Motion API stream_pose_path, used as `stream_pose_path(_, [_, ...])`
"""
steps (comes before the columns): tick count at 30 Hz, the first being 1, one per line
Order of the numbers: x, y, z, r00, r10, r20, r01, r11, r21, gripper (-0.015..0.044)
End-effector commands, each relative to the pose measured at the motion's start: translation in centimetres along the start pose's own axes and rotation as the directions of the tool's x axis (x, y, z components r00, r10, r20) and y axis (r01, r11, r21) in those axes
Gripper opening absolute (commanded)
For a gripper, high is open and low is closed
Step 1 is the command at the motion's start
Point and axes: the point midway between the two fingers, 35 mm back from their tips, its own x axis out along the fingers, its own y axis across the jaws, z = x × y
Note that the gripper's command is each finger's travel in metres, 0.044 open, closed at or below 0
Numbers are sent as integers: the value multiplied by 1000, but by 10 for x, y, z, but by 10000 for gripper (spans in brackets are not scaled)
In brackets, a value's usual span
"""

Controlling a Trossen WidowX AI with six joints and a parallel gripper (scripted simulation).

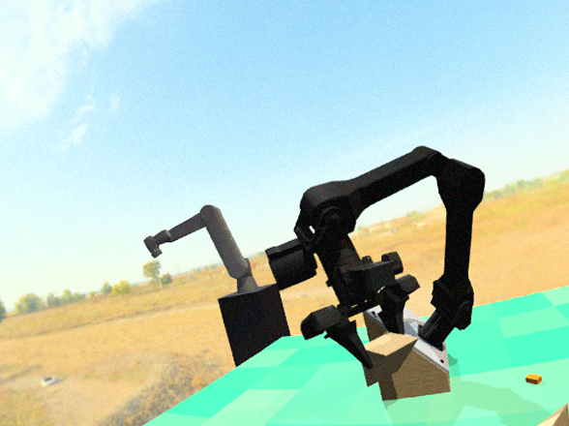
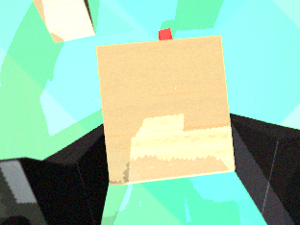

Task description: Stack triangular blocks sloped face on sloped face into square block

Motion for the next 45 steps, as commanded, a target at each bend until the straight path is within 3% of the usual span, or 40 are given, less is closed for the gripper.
stream_pose_path(1, [3, 15, 17, 1000, -3, 9, 3, 1000, 2, 0])
stream_pose_path(29, [32, 97, 77, 999, 15, 33, -14, 1000, -5, 0])
stream_pose_path(45, [104, 98, 81, 999, 25, 20, -23, 995, -97, 0])
